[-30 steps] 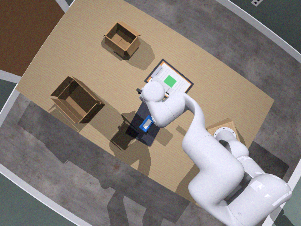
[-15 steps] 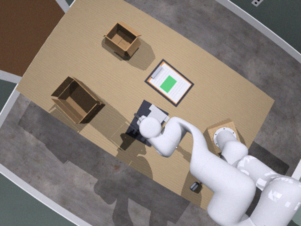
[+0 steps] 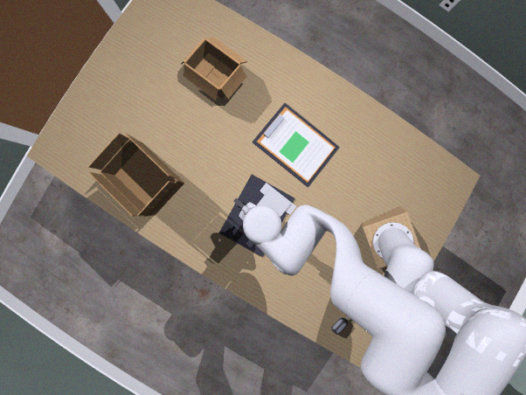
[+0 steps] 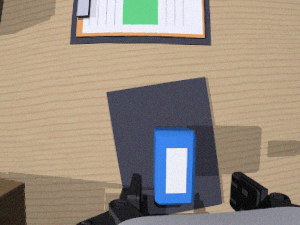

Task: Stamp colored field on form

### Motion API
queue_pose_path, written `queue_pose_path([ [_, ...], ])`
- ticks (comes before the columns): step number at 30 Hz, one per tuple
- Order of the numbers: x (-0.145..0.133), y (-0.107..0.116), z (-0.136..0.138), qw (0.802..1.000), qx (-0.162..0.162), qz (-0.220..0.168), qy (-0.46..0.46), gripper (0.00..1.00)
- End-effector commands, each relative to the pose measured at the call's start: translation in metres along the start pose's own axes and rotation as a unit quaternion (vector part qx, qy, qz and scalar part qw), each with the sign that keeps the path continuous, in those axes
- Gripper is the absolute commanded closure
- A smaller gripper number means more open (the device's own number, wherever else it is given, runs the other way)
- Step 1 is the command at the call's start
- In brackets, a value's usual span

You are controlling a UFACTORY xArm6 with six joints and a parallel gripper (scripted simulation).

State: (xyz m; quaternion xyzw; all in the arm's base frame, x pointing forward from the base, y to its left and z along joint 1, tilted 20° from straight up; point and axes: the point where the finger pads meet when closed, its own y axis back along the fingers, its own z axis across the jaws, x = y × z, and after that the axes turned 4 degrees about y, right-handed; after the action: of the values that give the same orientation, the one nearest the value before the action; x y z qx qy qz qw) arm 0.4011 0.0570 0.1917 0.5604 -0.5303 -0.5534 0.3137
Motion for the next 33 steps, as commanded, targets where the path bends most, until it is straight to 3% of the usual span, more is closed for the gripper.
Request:
queue_pose_path([
  [1,-0.001,-0.007,-0.001,1.000,0.001,0.000,0.000,0.10],
  [7,-0.001,-0.022,-0.001,1.000,0.001,0.000,0.000,0.10],
  [21,-0.001,-0.084,-0.001,1.000,0.001,0.000,0.000,0.10],
  [33,-0.001,-0.095,-0.001,1.000,0.001,0.000,0.000,0.10],
])
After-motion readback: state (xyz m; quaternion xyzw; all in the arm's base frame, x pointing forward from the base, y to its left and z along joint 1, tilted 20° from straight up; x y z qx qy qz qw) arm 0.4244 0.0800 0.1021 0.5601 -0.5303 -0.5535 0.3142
